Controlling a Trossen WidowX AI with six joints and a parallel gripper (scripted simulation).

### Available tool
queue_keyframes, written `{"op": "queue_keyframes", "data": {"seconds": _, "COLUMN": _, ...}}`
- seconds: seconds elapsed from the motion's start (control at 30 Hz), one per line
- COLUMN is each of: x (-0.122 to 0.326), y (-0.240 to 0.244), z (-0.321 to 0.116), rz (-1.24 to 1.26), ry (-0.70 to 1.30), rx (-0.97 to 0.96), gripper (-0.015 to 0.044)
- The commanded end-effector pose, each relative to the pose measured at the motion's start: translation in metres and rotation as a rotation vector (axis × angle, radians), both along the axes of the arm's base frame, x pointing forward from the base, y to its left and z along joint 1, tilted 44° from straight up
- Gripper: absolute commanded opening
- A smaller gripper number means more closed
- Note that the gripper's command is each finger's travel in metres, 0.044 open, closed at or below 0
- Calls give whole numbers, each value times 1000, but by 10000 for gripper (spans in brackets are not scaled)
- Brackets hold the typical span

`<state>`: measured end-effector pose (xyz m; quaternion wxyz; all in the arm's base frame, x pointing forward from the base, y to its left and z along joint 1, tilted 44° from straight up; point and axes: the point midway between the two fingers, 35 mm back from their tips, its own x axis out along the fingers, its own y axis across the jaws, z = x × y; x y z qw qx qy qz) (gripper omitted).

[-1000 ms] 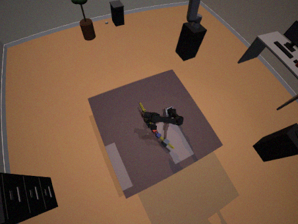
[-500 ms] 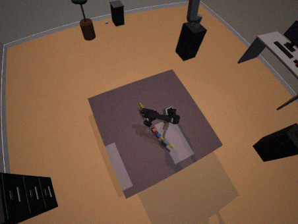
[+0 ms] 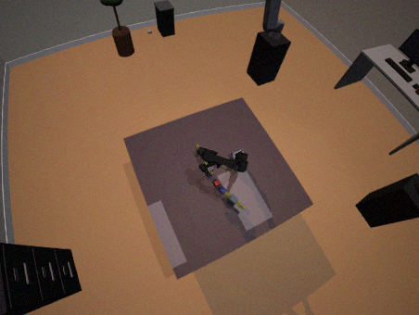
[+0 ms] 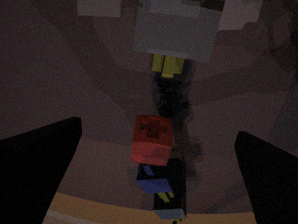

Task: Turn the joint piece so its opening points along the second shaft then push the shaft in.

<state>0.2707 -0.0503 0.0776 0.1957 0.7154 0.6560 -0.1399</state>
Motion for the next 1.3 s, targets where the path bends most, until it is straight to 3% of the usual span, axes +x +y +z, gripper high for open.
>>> {"op": "queue_keyframes", "data": {"seconds": 0.0, "x": -1, "y": 1, "z": -4, "rz": -31, "ry": 50, "rx": 24, "gripper": 440}}
{"op": "queue_keyframes", "data": {"seconds": 0.3, "x": -1, "y": -1, "z": -6, "rz": -22, "ry": 31, "rx": 17, "gripper": 440}}
{"op": "queue_keyframes", "data": {"seconds": 1.27, "x": 5, "y": -102, "z": -98, "rz": 483, "ry": -755, "rx": -287, "gripper": 440}}
